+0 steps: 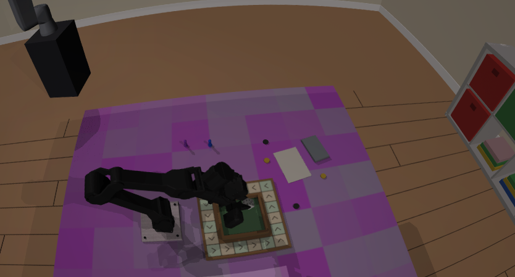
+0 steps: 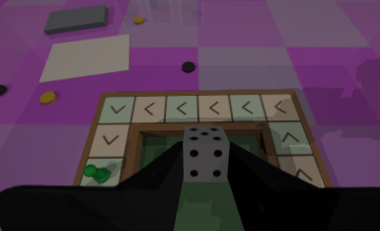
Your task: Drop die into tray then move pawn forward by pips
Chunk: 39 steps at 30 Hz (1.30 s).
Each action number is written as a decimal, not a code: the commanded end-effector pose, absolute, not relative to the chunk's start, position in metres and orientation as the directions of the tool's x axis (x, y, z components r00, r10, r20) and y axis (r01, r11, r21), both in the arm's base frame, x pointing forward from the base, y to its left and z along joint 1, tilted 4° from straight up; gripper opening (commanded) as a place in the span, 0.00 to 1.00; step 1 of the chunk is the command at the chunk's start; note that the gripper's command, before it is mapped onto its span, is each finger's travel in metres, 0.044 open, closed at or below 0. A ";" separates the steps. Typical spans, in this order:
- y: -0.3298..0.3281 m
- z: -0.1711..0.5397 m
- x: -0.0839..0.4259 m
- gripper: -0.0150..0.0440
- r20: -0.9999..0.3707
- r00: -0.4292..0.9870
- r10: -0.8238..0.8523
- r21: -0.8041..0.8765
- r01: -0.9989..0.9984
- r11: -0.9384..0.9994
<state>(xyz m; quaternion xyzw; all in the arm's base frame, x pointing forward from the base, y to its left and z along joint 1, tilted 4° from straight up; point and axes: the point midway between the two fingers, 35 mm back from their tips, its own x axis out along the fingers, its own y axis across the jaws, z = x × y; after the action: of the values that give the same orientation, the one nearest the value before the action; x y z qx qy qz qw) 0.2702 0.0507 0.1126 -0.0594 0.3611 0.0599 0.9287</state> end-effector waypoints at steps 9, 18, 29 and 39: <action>0.047 0.134 0.247 0.25 -0.665 0.744 0.066 -0.069 -0.149 0.986; 0.048 0.135 0.249 0.25 -0.665 0.744 0.072 -0.067 -0.156 0.986; 0.049 0.149 0.250 0.74 -0.665 0.744 0.070 -0.068 -0.153 0.986; 0.051 0.164 0.255 1.00 -0.789 0.613 0.036 -0.075 -0.154 0.985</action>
<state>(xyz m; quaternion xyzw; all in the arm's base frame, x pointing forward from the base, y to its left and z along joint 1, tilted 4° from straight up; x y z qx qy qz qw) 0.2507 0.0508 0.1700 -0.0645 0.3902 0.0565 0.9167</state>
